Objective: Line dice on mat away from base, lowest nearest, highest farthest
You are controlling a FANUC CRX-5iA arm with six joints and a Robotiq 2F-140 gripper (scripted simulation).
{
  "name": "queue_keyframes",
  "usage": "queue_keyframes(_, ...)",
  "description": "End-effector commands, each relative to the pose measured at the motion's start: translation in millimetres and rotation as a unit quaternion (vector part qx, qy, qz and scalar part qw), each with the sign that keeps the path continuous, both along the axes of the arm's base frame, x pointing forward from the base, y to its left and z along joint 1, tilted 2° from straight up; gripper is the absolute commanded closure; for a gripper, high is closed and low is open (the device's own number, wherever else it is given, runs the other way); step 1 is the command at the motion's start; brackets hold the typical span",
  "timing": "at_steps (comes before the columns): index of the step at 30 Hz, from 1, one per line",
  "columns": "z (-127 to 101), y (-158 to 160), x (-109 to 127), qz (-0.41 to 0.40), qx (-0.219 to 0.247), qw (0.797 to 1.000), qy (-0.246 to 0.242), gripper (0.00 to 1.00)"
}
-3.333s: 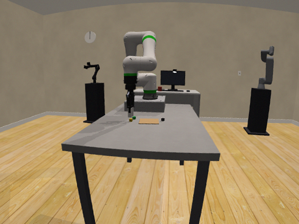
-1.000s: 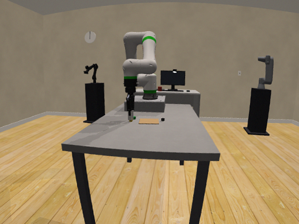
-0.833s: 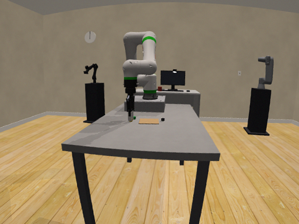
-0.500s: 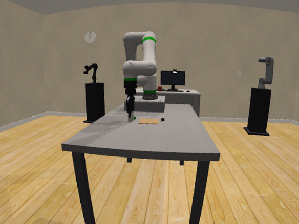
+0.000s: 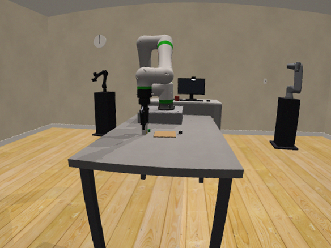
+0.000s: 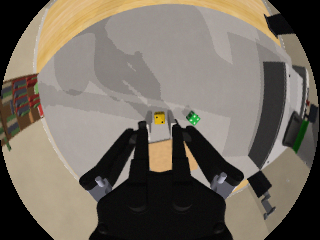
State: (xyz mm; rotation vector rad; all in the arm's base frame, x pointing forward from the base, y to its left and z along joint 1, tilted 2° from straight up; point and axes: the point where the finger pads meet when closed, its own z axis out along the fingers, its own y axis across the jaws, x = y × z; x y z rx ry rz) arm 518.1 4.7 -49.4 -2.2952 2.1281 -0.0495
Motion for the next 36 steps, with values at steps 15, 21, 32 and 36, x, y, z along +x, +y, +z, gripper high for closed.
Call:
queue_keyframes(15, 0.2, 0.0, 0.2, 0.000, 0.000, 1.000, 0.000, 0.79)
queue_keyframes(21, 0.2, 0.0, 0.2, 0.000, 0.000, 1.000, 0.000, 0.91)
queue_keyframes(32, 0.2, 0.0, 0.2, 0.000, 0.000, 1.000, 0.000, 0.91)
queue_keyframes(36, 0.2, 0.0, 0.2, 0.000, 0.000, 1.000, 0.000, 0.91)
